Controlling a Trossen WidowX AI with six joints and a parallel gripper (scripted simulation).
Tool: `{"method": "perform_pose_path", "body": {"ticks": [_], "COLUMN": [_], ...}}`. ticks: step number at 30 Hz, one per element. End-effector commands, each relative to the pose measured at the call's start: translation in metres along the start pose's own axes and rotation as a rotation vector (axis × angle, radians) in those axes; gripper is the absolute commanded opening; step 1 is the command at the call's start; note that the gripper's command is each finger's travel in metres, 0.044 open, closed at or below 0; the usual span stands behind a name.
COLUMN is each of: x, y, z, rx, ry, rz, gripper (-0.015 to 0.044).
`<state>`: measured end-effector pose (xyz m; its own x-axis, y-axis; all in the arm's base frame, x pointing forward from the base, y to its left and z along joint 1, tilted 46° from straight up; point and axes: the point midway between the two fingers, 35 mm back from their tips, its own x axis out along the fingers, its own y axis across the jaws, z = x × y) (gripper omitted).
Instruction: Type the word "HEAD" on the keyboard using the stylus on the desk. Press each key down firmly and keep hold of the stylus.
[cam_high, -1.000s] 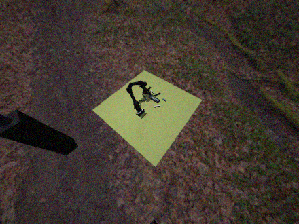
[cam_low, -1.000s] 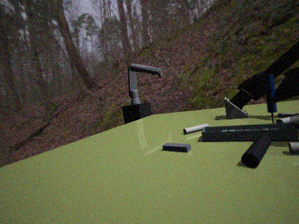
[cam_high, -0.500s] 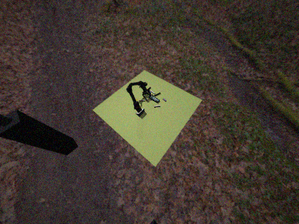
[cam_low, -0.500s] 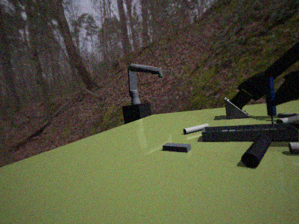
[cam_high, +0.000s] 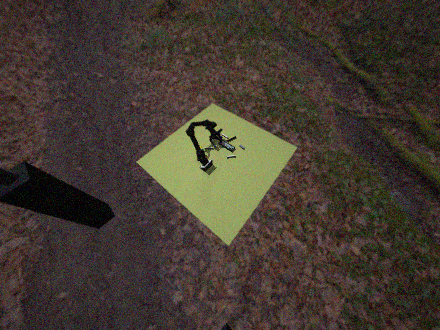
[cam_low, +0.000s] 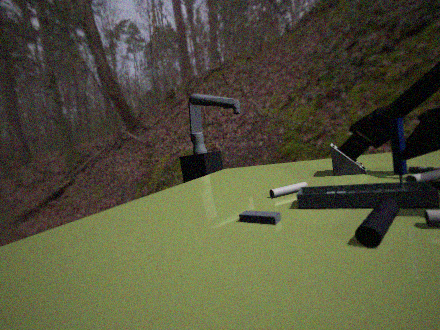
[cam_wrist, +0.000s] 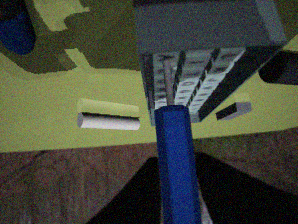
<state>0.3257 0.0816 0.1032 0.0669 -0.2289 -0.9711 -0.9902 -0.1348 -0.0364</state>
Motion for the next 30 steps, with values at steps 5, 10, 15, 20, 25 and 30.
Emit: {"method": "perform_pose_path", "body": {"ticks": [5, 10, 15, 20, 25, 30], "x": [0.002, 0.002, 0.002, -0.002, -0.014, -0.016], "y": [0.000, 0.000, 0.000, 0.000, 0.000, 0.000], "z": [0.003, 0.004, 0.003, -0.003, -0.025, -0.029], "rx": [0.002, 0.002, 0.002, 0.002, 0.002, 0.002], "ry": [0.001, 0.001, 0.001, 0.001, 0.003, 0.003], "rz": [-0.001, -0.001, -0.001, -0.001, -0.001, -0.001], "gripper": [0.0081, 0.0081, 0.0081, 0.0081, 0.0081, 0.0081]}}
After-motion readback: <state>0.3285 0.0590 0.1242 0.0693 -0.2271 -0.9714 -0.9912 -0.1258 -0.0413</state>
